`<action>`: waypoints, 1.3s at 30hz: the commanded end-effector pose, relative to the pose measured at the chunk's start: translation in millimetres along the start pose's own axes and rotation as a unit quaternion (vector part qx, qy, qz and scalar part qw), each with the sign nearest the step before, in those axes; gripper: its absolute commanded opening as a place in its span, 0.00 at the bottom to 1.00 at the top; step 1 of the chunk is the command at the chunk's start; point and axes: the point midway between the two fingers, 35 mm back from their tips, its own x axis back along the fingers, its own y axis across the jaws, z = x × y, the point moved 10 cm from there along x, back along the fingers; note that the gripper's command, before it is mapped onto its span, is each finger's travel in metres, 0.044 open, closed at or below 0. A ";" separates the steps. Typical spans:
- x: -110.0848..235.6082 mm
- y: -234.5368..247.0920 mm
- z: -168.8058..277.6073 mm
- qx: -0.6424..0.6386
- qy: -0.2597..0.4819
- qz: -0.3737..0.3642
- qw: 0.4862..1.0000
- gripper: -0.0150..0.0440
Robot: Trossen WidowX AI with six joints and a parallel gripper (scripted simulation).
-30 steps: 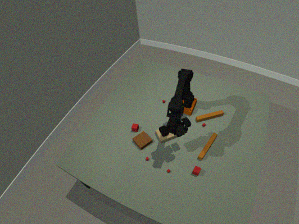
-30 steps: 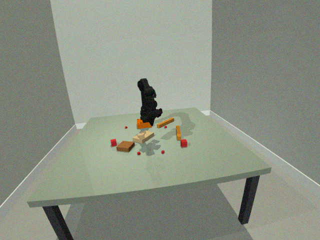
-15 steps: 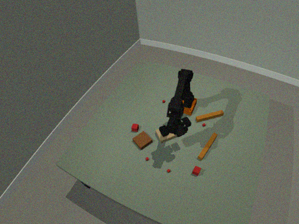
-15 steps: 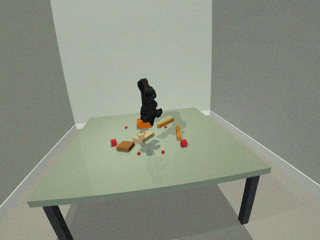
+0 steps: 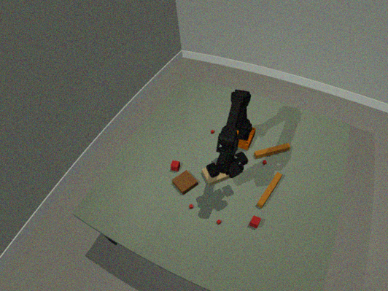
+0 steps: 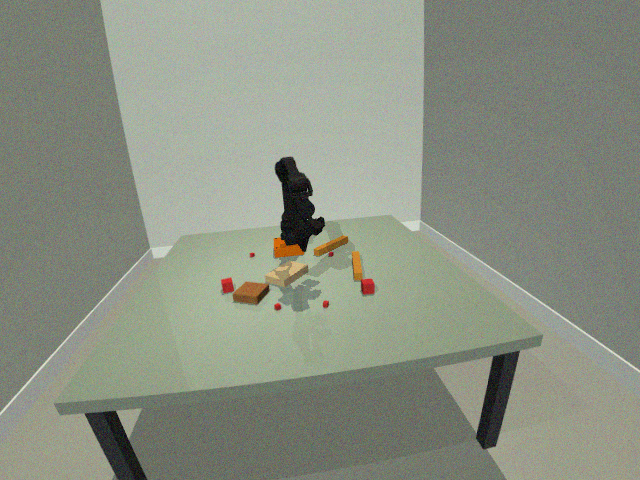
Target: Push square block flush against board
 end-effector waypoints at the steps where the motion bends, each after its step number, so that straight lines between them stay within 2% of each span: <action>1: -1.2 1.0 0.1 0.000 0.000 0.000 1.000 0.25; 10: -63.1 54.8 18.1 -0.003 0.002 -0.003 1.000 0.25; 15: -71.2 59.4 20.3 -0.003 0.002 -0.004 1.000 0.25; 19: -120.5 59.9 20.6 -0.003 0.002 -0.004 1.000 0.25; 39: -122.8 58.3 33.3 -0.003 0.002 -0.004 1.000 0.25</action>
